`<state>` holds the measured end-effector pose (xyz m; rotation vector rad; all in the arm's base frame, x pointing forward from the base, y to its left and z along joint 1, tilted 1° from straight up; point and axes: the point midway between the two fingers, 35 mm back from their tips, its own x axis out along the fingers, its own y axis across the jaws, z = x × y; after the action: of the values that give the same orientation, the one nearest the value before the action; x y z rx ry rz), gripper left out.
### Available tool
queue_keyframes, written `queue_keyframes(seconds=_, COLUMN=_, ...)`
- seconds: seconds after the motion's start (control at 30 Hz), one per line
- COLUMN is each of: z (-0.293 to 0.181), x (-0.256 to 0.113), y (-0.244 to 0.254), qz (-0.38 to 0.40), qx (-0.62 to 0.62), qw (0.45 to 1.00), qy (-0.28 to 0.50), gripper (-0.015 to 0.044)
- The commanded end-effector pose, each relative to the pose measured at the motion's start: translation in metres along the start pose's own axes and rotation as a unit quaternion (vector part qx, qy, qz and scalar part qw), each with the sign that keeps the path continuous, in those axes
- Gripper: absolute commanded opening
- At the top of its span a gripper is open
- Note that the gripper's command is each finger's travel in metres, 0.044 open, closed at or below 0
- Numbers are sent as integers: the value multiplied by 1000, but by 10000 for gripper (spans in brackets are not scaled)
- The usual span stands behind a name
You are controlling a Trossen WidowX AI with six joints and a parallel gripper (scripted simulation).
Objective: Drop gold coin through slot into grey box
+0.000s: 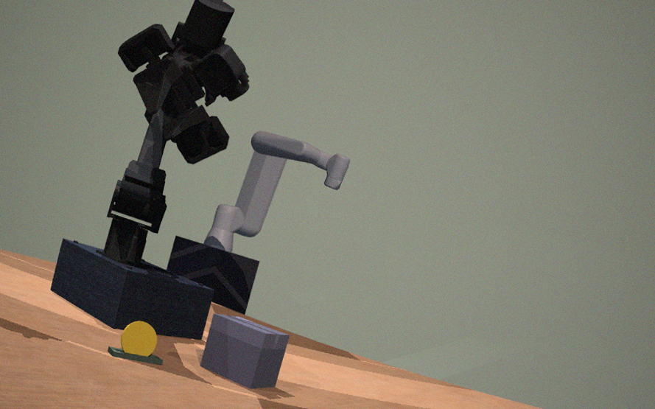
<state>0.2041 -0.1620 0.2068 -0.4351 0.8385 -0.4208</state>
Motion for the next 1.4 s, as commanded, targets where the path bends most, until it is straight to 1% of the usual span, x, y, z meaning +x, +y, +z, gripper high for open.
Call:
queue_keyframes(seconds=0.0, z=-25, x=48, y=56, qz=190, qx=-286, qw=935, qy=89, gripper=161)
queue_keyframes(seconds=0.13, z=-40, x=61, y=81, qz=285, qx=-403, qw=864, qy=99, gripper=161)
queue_keyframes(seconds=0.27, z=-56, x=70, y=107, qz=381, qx=-503, qw=770, qy=90, gripper=161)
queue_keyframes(seconds=0.33, z=-62, x=72, y=115, qz=414, qx=-534, qw=733, qy=82, gripper=161)
queue_keyframes(seconds=0.37, z=-63, x=72, y=117, qz=420, qx=-539, qw=726, qy=80, gripper=161)
queue_keyframes(seconds=0.83, z=-62, x=77, y=112, qz=420, qx=-540, qw=725, qy=80, gripper=161)
queue_keyframes(seconds=0.97, z=-81, x=98, y=129, qz=420, qx=-540, qw=725, qy=80, gripper=161)
queue_keyframes(seconds=1.37, z=-90, x=110, y=139, qz=420, qx=-540, qw=725, qy=80, gripper=161)
